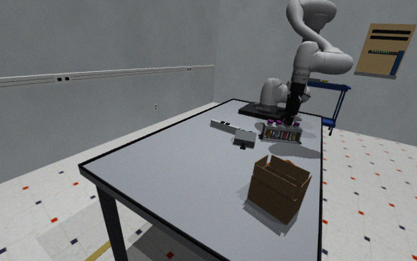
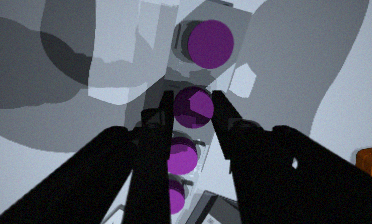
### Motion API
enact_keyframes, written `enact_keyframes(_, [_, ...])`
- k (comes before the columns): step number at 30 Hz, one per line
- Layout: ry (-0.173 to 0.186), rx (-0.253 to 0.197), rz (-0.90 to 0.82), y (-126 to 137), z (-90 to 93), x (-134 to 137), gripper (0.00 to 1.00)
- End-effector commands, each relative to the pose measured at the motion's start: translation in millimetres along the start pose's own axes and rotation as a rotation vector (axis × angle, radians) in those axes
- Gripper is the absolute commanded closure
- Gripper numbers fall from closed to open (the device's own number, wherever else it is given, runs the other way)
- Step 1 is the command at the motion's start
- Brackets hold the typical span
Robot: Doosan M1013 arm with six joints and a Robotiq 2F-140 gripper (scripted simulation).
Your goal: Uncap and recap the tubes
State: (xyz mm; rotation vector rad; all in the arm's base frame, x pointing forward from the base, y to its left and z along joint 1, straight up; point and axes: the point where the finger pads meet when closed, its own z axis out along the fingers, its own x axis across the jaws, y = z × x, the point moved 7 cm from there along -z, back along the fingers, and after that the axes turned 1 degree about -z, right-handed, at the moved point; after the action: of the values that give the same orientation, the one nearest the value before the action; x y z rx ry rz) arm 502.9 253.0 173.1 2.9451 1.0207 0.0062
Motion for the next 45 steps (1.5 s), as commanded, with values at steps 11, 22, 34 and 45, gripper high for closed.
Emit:
enact_keyframes(11, [0.007, 0.021, -0.293, 1.7, -1.2, 0.1, 0.59])
enact_keyframes(22, [0.007, 0.021, -0.292, 1.7, -1.2, 0.1, 0.59])
enact_keyframes(34, [0.000, 0.024, 0.377, 1.9, -1.1, 0.0, 0.59])
enact_keyframes(45, [-0.005, 0.023, 0.755, 1.8, -1.1, 0.1, 0.59])
